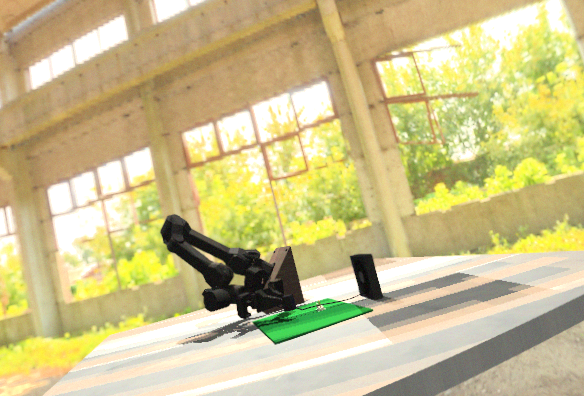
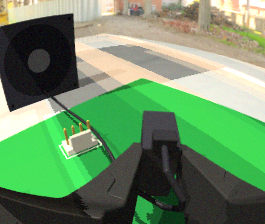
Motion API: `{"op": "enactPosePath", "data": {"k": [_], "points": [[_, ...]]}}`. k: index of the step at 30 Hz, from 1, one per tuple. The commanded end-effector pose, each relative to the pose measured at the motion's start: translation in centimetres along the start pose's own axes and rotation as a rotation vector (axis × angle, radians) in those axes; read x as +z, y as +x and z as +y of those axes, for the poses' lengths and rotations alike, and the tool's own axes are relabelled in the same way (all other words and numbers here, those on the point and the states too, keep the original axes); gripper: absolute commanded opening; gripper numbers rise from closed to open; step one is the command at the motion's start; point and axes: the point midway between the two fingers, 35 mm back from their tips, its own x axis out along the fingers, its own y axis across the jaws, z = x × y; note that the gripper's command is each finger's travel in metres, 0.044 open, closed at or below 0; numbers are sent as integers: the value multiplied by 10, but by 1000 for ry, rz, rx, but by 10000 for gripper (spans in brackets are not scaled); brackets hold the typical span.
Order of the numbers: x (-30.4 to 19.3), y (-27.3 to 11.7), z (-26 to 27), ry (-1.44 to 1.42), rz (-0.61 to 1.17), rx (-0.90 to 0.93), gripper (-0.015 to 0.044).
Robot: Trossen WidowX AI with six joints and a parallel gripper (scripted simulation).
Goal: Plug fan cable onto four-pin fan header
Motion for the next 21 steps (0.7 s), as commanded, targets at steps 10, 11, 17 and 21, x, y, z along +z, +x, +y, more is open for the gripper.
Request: {"op": "enactPosePath", "data": {"k": [10, 11, 17, 21], "points": [[-10, 2, -1, -5, -8, -1, 0], [-11, 3, -1, -5, -8, -1, 0], [-16, 4, -1, -5, -8, -1, 0], [-19, 4, -1, -5, -8, -1, 0]]}}
